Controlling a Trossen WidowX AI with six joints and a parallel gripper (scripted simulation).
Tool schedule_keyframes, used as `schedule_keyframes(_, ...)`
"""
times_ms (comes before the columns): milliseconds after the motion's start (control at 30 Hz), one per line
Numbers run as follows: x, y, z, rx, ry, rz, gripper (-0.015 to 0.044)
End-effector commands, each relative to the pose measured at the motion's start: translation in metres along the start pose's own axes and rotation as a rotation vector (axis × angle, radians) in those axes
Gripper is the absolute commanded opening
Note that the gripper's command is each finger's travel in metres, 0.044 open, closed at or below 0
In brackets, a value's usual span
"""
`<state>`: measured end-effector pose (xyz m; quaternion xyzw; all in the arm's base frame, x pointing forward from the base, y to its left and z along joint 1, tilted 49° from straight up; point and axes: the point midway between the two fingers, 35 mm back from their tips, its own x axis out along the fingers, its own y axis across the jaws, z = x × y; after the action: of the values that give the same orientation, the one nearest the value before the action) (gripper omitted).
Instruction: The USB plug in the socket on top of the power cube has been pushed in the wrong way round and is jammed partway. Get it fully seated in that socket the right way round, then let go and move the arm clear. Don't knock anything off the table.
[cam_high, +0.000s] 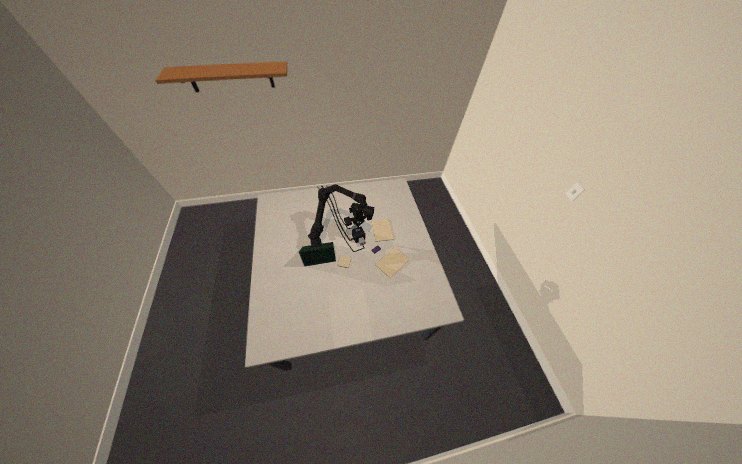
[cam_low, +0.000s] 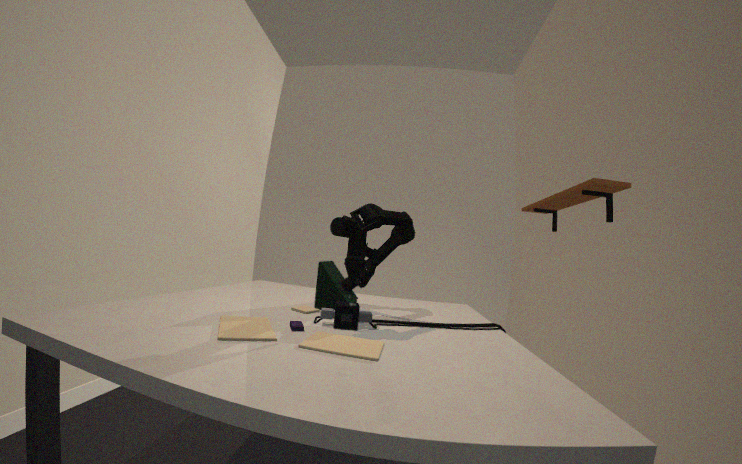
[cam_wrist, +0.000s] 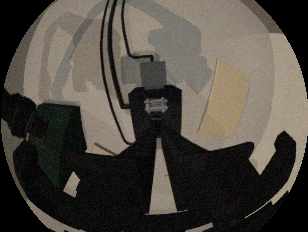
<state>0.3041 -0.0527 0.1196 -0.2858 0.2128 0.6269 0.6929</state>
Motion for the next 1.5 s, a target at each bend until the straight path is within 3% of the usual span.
schedule_keyframes(0, 0.0002, 0.0001, -0.0001, -0.058, 0.001, 0.0, 0.0)
schedule_keyframes(1467, 0.0037, 0.0, 0.0023, -0.053, -0.025, 0.0, 0.0)
